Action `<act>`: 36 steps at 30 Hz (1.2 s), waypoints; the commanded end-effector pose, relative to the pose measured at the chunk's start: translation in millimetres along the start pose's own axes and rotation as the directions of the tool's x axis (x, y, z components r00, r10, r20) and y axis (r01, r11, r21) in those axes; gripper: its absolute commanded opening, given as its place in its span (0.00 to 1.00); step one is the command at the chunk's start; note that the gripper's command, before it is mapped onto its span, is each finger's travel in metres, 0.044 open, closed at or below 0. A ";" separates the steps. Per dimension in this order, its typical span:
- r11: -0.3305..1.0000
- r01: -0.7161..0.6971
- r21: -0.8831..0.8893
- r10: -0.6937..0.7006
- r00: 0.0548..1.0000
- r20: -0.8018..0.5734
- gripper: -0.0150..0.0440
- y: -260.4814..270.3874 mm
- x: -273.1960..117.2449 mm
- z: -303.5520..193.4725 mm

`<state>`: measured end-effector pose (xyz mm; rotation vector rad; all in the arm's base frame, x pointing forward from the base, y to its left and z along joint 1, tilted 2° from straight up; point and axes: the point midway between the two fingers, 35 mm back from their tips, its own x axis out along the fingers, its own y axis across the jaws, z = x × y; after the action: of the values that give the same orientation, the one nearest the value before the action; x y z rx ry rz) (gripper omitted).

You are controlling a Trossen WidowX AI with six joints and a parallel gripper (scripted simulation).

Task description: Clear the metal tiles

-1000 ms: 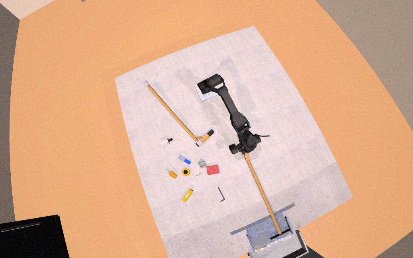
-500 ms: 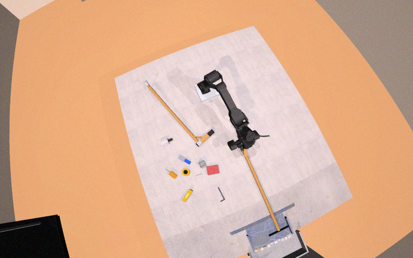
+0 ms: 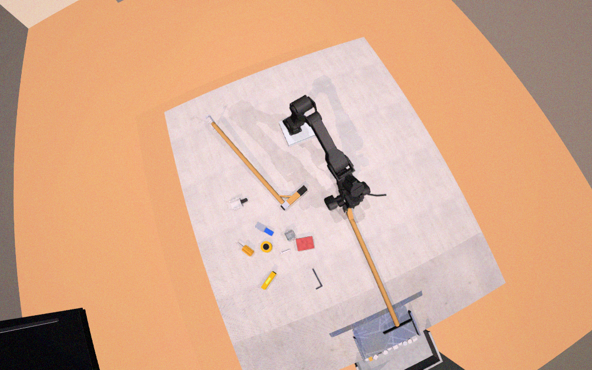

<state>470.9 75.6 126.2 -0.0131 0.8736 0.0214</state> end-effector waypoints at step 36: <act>1.000 -0.005 0.003 0.005 1.000 0.029 0.25 2.2 -43.3 -40.8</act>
<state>414.8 76.9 125.0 -0.0152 0.8691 0.0272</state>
